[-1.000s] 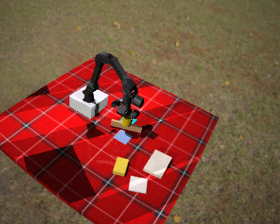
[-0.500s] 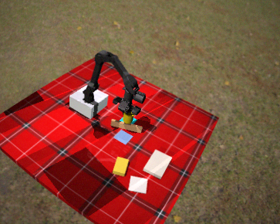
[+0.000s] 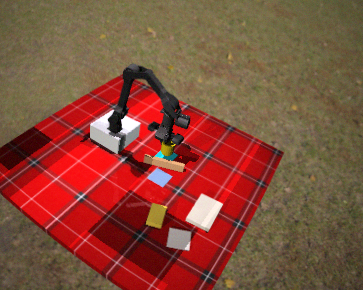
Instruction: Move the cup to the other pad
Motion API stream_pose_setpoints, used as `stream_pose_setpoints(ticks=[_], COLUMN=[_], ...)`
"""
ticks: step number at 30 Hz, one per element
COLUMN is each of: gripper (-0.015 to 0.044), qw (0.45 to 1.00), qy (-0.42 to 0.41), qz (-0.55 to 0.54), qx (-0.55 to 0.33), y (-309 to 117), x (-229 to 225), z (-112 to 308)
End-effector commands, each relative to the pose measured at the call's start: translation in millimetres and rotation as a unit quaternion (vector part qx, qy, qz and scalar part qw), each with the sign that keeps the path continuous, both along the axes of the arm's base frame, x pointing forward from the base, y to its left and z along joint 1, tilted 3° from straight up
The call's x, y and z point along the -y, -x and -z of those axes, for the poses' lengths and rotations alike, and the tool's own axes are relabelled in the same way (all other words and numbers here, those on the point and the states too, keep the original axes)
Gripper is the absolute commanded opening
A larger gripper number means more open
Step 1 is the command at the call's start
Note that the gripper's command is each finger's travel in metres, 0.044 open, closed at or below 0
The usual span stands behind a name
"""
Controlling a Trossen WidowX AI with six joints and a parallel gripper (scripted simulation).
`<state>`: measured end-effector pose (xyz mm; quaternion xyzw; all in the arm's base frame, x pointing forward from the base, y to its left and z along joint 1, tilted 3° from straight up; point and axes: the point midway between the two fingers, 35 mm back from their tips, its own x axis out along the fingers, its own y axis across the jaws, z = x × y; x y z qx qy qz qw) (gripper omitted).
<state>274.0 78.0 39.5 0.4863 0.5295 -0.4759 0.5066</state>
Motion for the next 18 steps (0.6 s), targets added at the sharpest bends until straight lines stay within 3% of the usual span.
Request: stream_pose_setpoints(ticks=[1,18], gripper=[0.0,0.0], qw=[1.0,1.0], qy=[-0.003,-0.005], qz=[0.003,0.003], qx=[0.001,0.0], y=[4,18], x=[-7,-39], z=[-1,-4])
